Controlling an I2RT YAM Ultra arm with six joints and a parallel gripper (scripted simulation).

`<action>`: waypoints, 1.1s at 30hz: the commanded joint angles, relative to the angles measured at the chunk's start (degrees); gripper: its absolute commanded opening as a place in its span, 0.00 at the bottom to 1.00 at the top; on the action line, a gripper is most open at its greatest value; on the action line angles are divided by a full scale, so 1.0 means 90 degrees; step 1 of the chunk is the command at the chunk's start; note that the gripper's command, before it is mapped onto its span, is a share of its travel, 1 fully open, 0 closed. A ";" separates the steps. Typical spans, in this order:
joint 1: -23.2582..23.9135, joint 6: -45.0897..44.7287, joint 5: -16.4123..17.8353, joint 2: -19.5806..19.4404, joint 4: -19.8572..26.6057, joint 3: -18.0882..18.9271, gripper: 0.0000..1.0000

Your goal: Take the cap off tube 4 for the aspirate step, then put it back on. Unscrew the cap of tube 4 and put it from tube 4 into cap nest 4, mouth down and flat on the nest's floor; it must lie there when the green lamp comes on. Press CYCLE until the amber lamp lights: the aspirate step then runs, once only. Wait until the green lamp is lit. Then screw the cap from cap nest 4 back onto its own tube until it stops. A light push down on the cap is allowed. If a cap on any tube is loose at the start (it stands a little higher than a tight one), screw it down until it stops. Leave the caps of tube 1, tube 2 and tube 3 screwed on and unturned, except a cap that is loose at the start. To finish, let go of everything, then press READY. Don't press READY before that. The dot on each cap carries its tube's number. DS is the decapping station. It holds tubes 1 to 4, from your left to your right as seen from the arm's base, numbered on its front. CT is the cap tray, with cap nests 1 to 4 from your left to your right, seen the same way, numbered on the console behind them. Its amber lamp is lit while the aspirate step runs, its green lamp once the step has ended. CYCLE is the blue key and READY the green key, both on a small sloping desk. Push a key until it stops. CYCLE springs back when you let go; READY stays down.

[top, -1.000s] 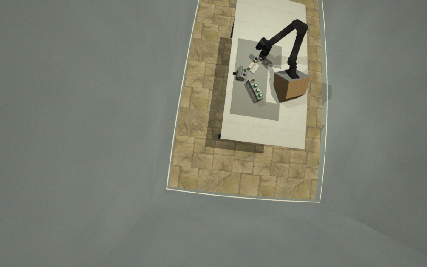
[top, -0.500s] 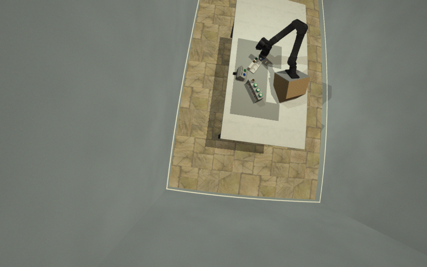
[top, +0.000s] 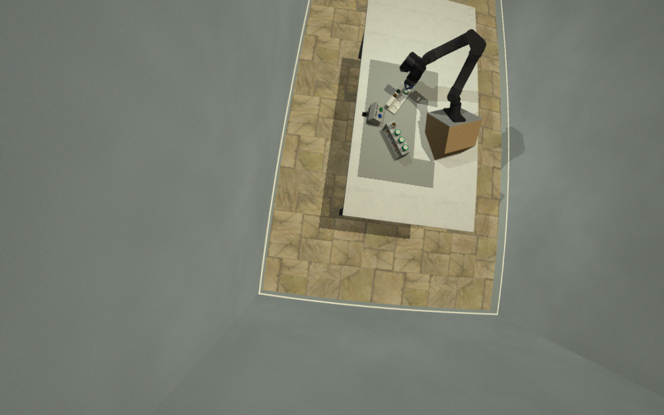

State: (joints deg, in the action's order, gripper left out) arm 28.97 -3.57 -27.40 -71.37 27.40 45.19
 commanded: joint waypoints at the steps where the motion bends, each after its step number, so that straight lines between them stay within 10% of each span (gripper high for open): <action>1: -0.0276 0.0357 -0.0226 0.0370 0.0803 0.0311 0.47; 18: -0.1516 0.1619 -0.0855 0.1060 0.3211 0.1356 0.47; 27: -0.1453 0.1582 -0.0817 0.0945 0.3129 0.1221 0.47; 28: -0.1708 0.1220 -0.0940 0.0683 0.3179 0.1190 0.00; 33: -0.2517 -0.0421 -0.1263 -0.0139 0.2826 0.1420 0.00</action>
State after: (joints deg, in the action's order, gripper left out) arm 9.58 2.11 -36.84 -69.34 54.33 55.99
